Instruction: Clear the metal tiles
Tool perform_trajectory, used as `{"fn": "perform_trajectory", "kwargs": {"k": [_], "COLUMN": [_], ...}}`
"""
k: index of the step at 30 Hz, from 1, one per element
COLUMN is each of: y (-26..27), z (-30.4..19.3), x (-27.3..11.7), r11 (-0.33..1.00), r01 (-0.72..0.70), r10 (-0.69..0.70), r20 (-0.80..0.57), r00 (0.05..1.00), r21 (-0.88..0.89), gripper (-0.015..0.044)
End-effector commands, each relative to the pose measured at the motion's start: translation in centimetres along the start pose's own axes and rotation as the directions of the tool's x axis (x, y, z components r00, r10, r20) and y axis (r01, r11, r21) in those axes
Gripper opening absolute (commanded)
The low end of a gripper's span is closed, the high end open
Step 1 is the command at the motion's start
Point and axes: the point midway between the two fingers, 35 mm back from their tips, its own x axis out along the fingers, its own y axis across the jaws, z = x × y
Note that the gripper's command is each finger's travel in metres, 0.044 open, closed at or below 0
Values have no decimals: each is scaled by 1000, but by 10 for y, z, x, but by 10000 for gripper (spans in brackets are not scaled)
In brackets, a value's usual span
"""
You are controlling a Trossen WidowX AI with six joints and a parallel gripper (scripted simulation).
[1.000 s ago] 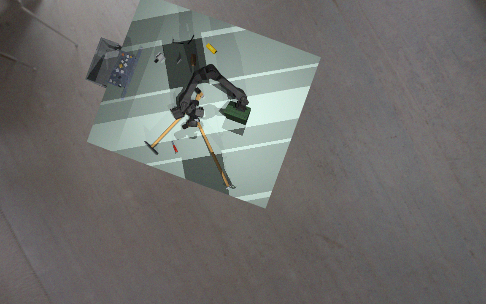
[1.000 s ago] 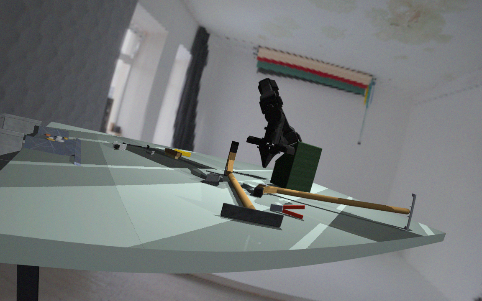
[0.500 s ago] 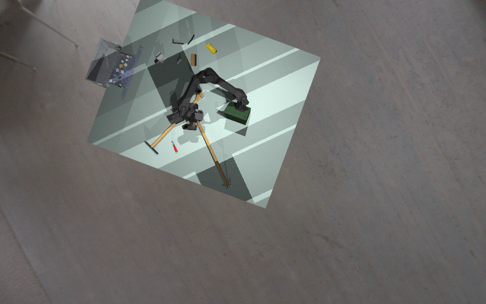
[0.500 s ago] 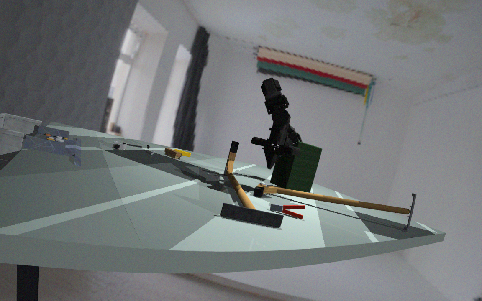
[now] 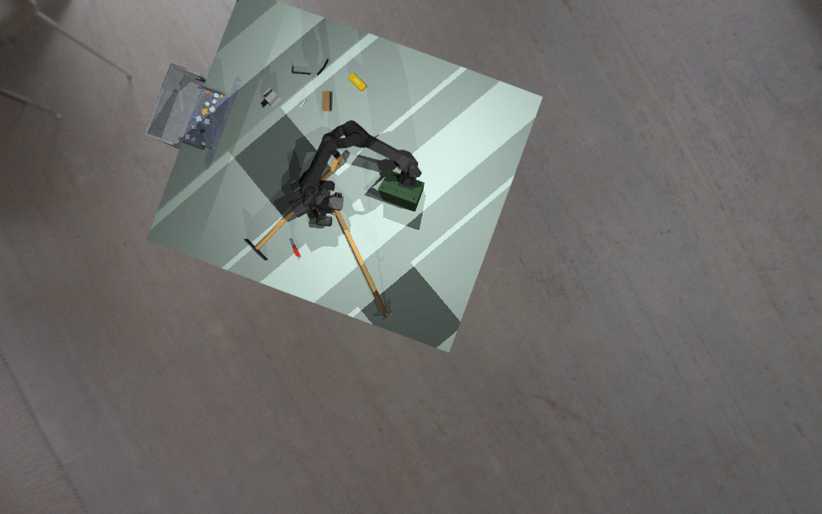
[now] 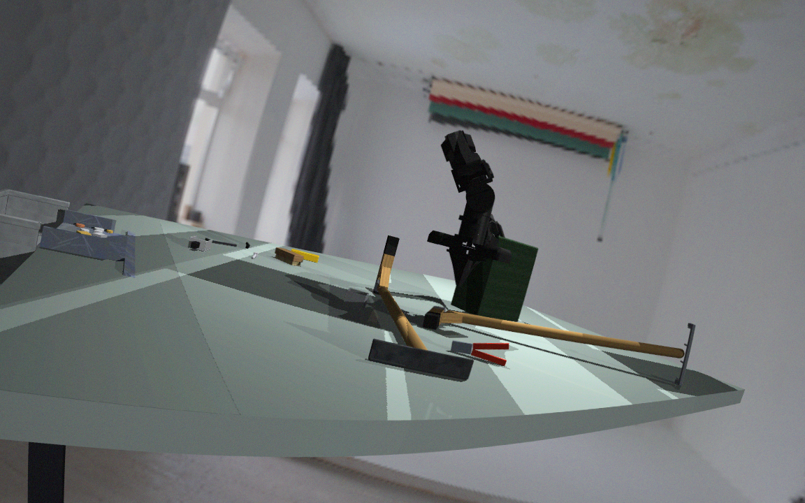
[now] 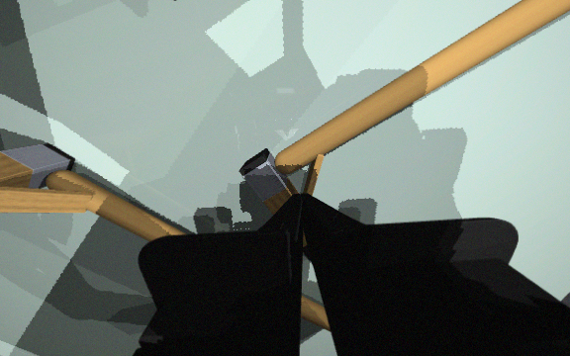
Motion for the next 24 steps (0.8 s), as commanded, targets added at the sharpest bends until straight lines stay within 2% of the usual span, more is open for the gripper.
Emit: {"fn": "perform_trajectory", "kwargs": {"k": [1,24], "y": [-8,-46], "z": [0,4], "x": [-1,1], "r11": [1000,1000], "r01": [2,2], "r10": [-2,-2], "r20": [1,2], "r00": [1000,1000], "r21": [1,2], "gripper": [0,0]}}
